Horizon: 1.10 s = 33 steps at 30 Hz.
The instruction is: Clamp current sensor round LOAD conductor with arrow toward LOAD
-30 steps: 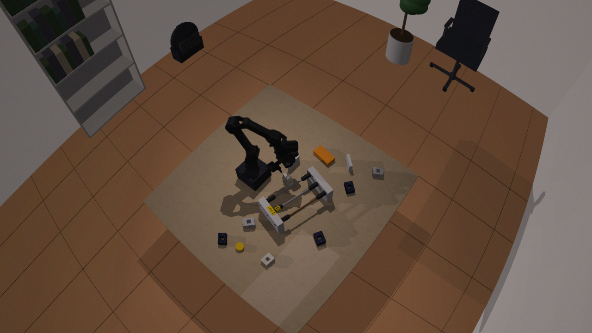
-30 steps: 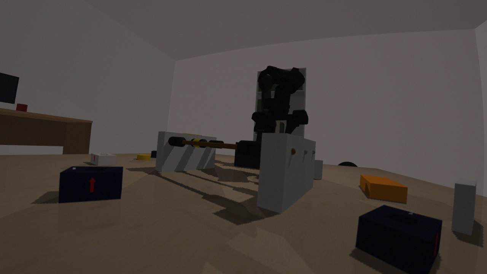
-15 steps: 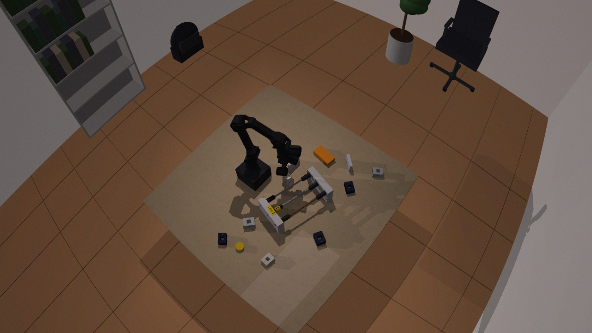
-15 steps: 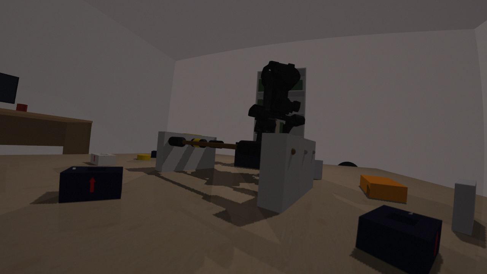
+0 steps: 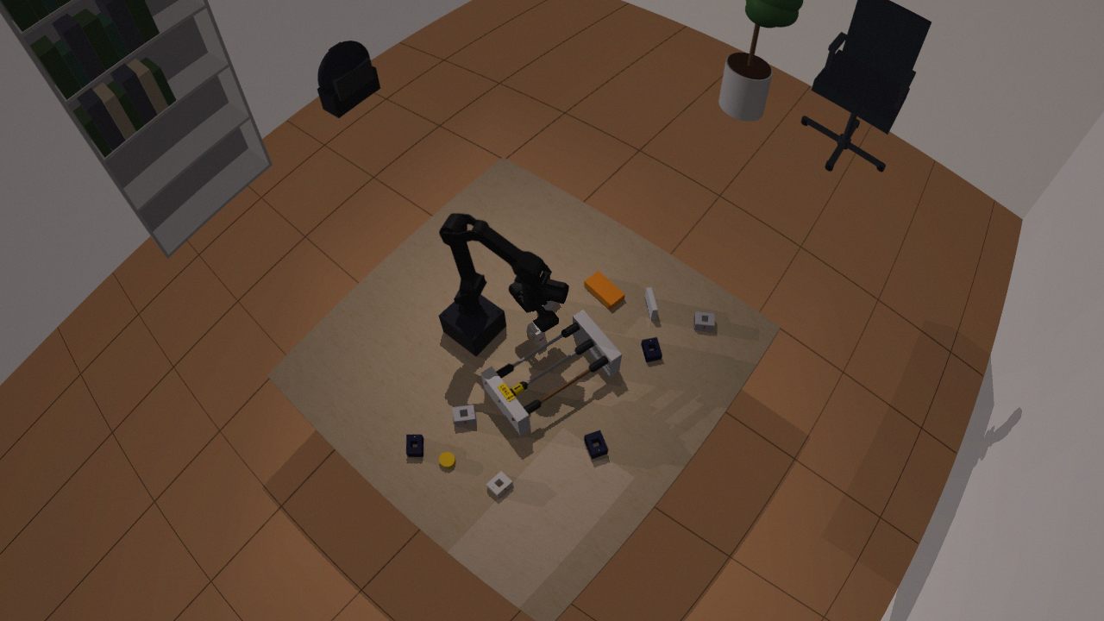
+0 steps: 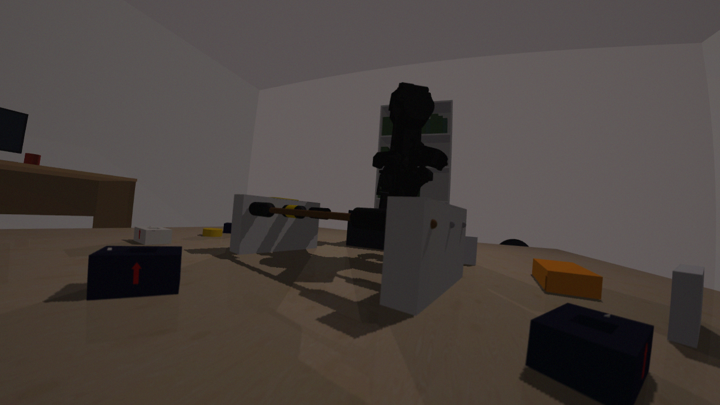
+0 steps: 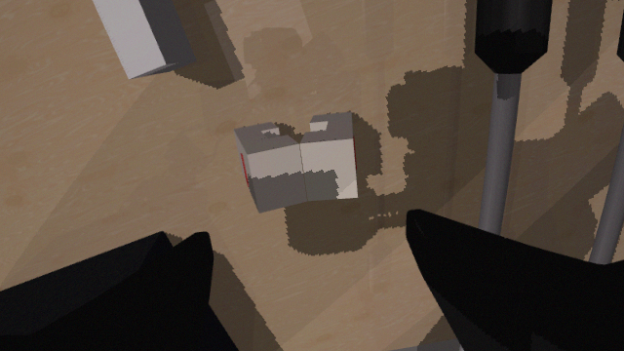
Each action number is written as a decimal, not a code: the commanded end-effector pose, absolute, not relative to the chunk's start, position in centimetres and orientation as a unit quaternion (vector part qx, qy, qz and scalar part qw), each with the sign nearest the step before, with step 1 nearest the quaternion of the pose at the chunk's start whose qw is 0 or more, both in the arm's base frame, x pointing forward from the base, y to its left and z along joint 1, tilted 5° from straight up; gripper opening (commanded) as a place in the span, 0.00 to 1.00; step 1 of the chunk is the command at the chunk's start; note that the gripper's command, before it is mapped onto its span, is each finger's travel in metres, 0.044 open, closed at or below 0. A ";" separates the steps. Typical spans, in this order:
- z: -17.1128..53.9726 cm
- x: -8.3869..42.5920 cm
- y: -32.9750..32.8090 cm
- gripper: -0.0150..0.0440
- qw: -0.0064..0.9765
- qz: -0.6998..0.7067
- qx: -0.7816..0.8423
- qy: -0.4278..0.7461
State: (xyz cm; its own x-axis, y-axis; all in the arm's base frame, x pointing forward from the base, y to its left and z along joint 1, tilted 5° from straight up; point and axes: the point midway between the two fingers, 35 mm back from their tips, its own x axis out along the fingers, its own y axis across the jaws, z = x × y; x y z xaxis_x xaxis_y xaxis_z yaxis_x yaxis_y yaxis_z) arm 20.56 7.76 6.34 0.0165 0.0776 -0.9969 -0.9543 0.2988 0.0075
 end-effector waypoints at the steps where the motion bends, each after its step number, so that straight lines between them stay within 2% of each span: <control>1: 6.4 20.9 7.9 0.80 0.580 0.456 -0.413 0.535; 33: 1.2 21.0 8.3 0.80 0.580 0.456 -0.412 0.535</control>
State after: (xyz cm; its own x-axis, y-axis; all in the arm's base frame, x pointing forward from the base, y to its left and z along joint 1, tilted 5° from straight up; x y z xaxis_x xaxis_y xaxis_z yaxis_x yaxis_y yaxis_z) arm 21.22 8.32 1.76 0.0179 0.0856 -0.9962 -0.9708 0.2399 0.0032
